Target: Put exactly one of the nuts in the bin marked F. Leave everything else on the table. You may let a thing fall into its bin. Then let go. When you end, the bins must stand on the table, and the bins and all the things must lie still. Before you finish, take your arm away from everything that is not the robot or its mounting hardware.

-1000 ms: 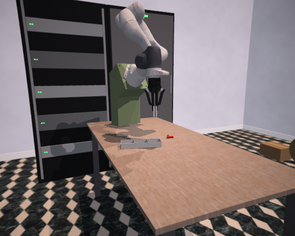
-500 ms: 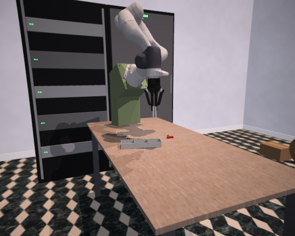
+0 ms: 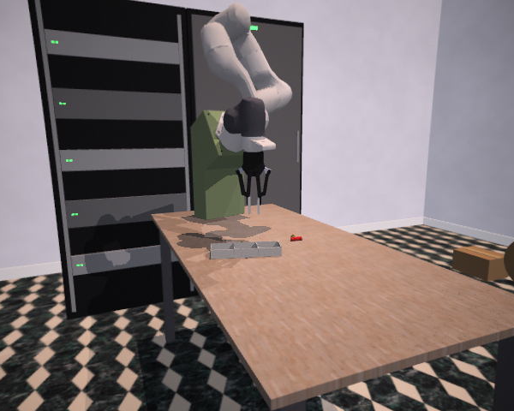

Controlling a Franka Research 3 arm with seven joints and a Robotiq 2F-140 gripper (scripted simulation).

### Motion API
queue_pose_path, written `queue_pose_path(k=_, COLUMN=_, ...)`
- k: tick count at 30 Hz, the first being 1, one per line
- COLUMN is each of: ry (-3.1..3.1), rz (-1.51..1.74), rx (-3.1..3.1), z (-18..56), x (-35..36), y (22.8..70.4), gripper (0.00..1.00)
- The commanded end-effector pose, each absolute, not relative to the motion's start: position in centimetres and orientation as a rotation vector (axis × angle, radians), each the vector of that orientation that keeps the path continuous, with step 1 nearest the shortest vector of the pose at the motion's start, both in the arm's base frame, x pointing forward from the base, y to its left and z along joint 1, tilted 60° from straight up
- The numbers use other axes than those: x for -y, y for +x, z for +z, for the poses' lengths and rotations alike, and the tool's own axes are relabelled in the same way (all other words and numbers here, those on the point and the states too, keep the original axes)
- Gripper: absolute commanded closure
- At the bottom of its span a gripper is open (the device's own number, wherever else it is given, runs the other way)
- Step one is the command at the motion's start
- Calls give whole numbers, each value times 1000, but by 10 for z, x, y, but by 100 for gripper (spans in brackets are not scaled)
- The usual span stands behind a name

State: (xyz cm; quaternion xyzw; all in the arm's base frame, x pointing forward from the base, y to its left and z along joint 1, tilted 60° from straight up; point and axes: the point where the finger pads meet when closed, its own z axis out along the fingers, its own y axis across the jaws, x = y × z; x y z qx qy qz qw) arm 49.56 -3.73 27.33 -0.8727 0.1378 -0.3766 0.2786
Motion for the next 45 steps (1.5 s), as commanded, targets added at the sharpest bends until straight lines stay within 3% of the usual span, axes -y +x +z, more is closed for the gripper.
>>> queue_pose_path(k=1, ry=-2264, rz=-1009, rx=-513, z=270, x=36, y=503, gripper=81)
queue_pose_path(k=13, ry=-2148, rz=-851, rx=-738, z=175, x=35, y=514, gripper=81)
queue_pose_path(k=45, ry=-2028, rz=-863, rx=-911, z=170, x=35, y=511, gripper=81)
